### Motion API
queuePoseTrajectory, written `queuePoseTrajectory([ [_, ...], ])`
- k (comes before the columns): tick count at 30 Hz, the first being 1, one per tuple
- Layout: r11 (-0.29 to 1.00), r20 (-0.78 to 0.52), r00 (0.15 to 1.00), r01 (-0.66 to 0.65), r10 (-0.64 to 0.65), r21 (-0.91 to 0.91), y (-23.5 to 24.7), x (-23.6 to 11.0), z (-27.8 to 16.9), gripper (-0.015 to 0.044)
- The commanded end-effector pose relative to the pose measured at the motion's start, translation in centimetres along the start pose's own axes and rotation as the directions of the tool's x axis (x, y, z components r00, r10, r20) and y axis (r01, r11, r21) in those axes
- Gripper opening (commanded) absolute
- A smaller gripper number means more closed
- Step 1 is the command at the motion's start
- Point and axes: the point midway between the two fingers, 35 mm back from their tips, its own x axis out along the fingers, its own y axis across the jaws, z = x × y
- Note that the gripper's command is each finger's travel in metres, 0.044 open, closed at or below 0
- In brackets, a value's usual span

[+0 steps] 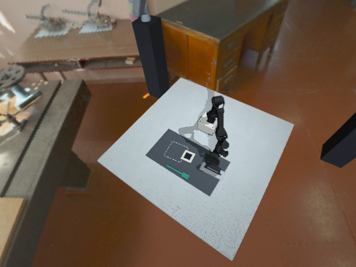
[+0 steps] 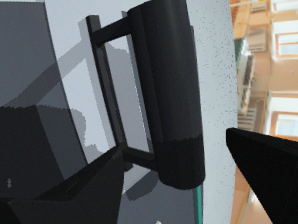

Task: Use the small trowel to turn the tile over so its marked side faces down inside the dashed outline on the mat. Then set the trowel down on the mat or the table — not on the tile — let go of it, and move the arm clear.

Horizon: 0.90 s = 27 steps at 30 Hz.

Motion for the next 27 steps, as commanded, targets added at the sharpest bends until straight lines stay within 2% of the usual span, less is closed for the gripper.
queuePoseTrajectory([
  [1, 1.000, 0.000, 1.000, 0.016, -0.016, -0.021, -0.3, -0.2, -0.1, 0.0300],
  [27, 1.000, -0.001, 1.000, 0.016, -0.016, -0.021, -0.5, 3.6, 0.0, 0.0300],
])
